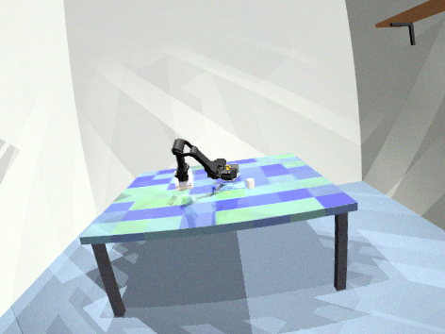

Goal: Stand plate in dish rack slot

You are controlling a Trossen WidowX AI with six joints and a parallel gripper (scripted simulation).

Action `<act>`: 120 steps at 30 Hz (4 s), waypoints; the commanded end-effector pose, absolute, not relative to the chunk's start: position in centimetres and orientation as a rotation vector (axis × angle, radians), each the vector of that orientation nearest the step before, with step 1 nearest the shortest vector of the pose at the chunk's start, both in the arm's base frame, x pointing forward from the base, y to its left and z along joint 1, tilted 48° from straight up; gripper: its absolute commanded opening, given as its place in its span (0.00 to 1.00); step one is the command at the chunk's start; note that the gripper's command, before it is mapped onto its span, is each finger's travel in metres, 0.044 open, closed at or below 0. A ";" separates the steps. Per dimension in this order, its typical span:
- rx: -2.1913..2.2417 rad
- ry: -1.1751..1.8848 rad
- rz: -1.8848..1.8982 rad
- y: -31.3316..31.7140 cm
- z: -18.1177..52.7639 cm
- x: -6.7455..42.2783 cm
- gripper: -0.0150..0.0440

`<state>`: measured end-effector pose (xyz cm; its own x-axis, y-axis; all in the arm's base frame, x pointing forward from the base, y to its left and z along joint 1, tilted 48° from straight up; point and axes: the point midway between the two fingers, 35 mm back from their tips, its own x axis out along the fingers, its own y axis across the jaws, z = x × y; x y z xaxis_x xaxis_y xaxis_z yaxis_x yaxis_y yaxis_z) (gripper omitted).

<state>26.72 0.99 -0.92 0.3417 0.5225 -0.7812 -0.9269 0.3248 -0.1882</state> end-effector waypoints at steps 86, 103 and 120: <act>-0.793 0.583 1.054 2.2 -4.8 28.1 0.93; -0.791 0.556 1.059 10.9 3.1 28.4 0.93; -0.676 0.869 0.966 12.0 2.7 27.8 0.93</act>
<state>28.10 11.69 2.70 0.3288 0.4606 -0.8245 -0.9160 0.3681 -0.1597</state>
